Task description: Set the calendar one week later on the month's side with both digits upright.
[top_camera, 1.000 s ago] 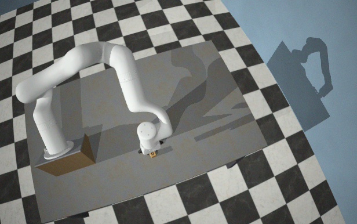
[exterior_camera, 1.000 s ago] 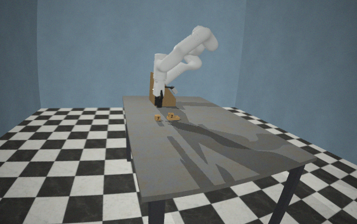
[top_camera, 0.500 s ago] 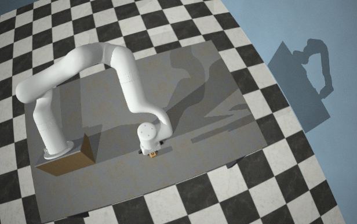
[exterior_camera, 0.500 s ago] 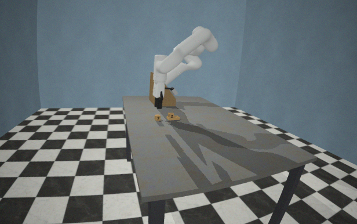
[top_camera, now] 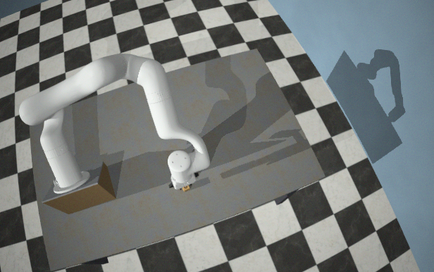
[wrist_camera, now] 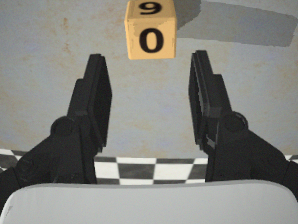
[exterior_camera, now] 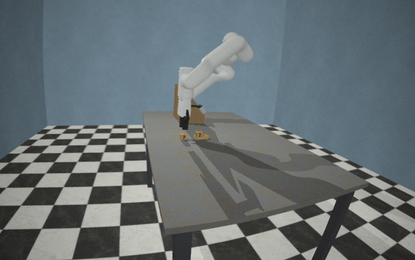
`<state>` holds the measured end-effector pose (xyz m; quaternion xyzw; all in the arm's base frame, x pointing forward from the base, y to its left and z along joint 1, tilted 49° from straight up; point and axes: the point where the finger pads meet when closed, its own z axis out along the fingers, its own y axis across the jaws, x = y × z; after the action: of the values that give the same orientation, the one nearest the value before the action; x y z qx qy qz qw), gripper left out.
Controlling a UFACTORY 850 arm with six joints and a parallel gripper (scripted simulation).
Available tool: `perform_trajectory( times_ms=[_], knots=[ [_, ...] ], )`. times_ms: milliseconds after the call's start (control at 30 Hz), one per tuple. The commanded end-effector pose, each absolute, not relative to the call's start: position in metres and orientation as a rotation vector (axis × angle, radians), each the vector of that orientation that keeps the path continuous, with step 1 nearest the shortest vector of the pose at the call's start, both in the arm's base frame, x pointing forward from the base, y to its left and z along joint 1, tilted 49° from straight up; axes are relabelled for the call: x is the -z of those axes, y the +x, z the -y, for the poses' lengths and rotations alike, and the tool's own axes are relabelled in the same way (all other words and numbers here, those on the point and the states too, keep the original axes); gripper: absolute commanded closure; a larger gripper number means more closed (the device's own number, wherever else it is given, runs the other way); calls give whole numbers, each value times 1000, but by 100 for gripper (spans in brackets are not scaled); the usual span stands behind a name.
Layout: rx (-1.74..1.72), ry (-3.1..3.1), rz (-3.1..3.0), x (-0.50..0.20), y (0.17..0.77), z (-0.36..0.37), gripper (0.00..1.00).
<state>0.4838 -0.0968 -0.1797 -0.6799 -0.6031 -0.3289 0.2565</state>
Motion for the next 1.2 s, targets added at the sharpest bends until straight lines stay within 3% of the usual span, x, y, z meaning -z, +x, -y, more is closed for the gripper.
perform_trajectory(
  times_ms=[0,1167],
  knots=[
    [894,-1846,1637,183,485,94,51],
    [894,-1846,1637,196,489,80,51]
  ],
)
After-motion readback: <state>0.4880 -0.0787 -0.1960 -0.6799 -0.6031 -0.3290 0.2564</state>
